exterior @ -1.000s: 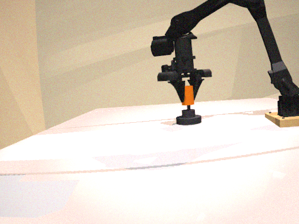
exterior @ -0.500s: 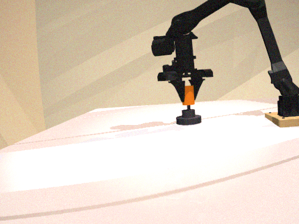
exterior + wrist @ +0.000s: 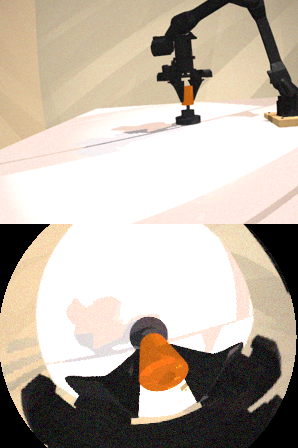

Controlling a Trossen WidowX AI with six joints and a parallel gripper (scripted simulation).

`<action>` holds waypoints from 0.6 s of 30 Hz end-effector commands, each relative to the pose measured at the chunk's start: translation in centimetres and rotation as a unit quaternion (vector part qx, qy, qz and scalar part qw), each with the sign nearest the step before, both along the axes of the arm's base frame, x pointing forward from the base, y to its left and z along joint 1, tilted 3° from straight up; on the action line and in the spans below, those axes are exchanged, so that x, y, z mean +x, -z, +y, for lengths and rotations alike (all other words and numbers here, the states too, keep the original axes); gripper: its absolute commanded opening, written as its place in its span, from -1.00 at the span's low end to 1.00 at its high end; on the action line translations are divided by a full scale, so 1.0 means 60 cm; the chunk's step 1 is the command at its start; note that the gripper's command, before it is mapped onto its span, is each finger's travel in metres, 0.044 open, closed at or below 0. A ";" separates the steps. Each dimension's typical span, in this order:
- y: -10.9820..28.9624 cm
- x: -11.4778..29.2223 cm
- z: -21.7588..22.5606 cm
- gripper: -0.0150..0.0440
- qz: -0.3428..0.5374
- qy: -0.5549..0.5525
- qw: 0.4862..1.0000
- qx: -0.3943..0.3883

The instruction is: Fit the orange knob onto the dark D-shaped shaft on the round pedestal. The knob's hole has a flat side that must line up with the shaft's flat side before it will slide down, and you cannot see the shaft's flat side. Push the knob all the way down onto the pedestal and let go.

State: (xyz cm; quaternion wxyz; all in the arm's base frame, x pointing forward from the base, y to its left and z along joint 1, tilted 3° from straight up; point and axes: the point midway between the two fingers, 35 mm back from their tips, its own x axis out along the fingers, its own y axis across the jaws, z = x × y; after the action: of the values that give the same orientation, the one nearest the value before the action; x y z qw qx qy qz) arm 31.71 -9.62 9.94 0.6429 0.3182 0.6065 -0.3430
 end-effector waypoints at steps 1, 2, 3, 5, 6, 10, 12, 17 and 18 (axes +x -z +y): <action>0.001 0.001 -0.001 -0.49 -0.001 0.002 1.000 -0.002; 0.001 0.001 -0.001 -0.49 -0.001 0.002 1.000 -0.002; 0.001 0.001 -0.001 -0.49 -0.001 0.002 1.000 -0.002; 0.001 0.001 -0.001 -0.49 -0.001 0.002 1.000 -0.002; 0.001 0.001 -0.001 -0.49 -0.001 0.002 1.000 -0.002; -0.005 0.003 -0.001 -0.49 -0.001 0.002 1.000 -0.002; -0.008 0.003 -0.001 -0.49 -0.001 0.002 1.000 -0.002; -0.006 0.004 -0.002 -0.49 -0.003 0.028 1.000 -0.001; -0.004 0.004 -0.002 -0.49 -0.003 0.028 1.000 -0.001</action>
State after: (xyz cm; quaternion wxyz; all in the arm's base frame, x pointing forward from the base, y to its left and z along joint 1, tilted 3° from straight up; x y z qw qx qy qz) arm 31.83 -9.63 10.26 0.6367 0.3303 0.5998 -0.3546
